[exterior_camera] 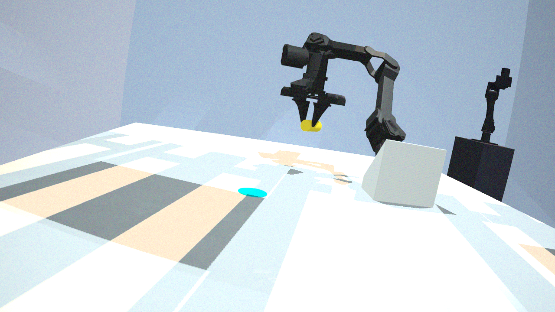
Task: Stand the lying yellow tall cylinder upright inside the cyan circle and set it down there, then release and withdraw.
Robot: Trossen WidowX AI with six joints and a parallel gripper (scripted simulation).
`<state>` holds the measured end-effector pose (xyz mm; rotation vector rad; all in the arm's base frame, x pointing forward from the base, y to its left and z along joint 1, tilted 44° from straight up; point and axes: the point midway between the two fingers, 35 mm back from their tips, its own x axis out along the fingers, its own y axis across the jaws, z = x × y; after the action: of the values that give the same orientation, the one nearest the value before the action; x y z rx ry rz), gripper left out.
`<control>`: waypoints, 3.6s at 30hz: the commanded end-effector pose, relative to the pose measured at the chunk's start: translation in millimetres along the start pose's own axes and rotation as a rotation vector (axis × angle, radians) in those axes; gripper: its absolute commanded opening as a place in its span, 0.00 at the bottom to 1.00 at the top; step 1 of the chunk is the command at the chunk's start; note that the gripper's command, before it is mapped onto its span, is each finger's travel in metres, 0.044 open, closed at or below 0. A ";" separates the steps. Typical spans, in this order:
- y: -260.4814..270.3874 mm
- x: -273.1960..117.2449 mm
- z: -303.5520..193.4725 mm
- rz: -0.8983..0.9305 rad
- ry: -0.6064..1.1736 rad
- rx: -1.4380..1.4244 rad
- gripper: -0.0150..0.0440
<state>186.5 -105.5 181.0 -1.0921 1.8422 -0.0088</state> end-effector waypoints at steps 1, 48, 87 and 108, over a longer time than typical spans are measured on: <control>-3.3 -4.4 11.2 -0.002 -0.014 -0.010 0.43; -3.2 -30.2 149.7 0.001 -0.052 -0.165 0.43; 42.1 -32.7 261.2 0.005 -0.036 -0.252 0.43; 83.9 -24.0 314.8 0.000 -0.018 -0.295 0.43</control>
<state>360.6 85.6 -2.1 -1.2885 1.8761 0.2765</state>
